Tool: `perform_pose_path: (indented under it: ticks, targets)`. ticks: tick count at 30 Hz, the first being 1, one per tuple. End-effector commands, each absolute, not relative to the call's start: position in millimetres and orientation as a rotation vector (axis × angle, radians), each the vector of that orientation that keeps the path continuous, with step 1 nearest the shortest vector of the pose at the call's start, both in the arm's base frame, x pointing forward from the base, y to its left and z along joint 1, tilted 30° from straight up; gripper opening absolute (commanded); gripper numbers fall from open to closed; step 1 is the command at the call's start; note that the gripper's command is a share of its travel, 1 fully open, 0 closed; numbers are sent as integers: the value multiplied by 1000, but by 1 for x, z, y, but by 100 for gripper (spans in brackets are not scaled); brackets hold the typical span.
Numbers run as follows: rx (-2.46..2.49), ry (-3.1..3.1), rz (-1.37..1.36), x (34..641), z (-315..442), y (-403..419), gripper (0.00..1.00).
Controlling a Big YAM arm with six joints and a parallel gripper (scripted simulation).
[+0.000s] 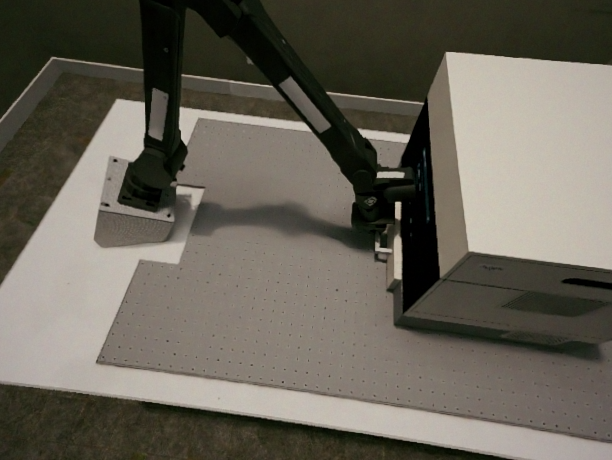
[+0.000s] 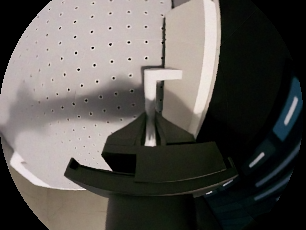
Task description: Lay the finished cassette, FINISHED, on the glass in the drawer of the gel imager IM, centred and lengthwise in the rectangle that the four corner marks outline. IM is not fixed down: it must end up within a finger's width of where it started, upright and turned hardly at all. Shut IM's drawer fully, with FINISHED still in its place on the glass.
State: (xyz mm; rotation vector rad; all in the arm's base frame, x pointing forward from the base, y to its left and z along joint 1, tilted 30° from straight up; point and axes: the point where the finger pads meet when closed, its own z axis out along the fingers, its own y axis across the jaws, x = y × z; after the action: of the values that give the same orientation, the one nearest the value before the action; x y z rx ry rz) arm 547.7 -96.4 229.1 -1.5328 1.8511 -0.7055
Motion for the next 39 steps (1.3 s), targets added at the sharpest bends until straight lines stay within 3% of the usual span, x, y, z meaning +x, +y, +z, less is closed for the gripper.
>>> perform_pose_path:
  ticks: [1,3,4,39]
  targets:
    - [-1502,1810,-755,570,252,-99,7]
    - [-1515,1830,-733,557,236,-96,7]
    - [-1502,1810,-756,568,252,-99,31]
    - [-1497,1798,-764,568,259,-98,31]
